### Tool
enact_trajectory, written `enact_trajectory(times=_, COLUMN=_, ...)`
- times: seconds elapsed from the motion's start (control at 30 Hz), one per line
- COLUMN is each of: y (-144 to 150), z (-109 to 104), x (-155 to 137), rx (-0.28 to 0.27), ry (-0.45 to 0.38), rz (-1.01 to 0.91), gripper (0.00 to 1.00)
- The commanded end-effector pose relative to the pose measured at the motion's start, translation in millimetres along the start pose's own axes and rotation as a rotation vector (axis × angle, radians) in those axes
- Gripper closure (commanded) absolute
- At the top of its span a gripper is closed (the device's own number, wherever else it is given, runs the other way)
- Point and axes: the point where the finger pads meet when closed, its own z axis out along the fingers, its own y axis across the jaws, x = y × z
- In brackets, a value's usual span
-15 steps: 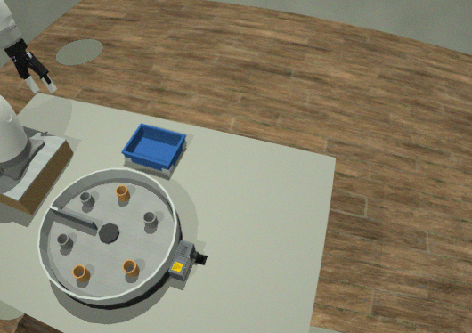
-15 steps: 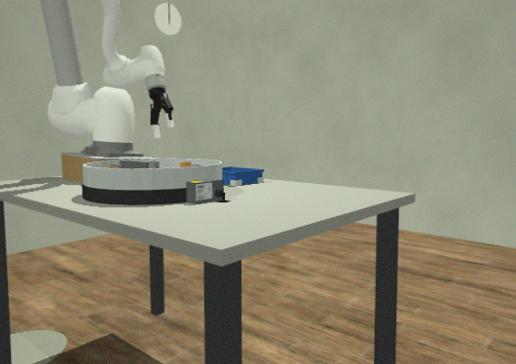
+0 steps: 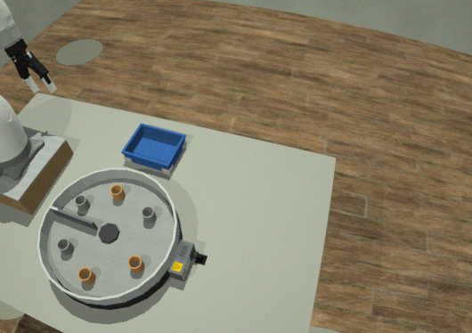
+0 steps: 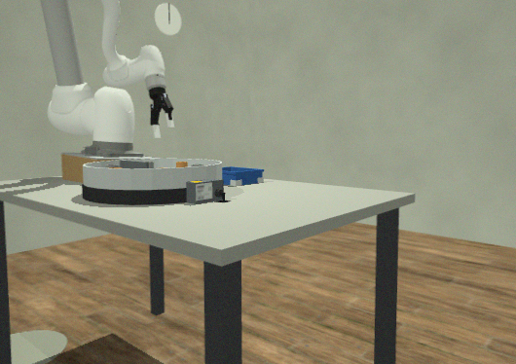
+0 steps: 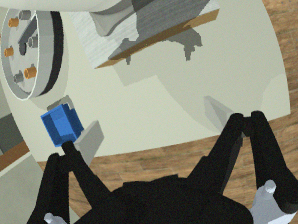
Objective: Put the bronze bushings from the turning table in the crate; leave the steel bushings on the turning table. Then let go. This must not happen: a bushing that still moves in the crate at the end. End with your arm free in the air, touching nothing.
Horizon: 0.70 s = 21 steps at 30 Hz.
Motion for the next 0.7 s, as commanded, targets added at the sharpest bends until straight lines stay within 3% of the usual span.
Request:
enact_trajectory(times=0.0, y=0.0, z=0.0, x=0.0, rx=0.0, ry=0.0, rz=0.0, gripper=0.0)
enact_trajectory(times=0.33, y=-5.1, z=2.0, x=-1.6, rx=-0.004, ry=0.013, rz=0.048, gripper=0.0)
enact_trajectory(times=0.67, y=-29.3, z=11.3, x=-7.9, rx=-0.02, ry=0.071, rz=0.27, gripper=0.0)
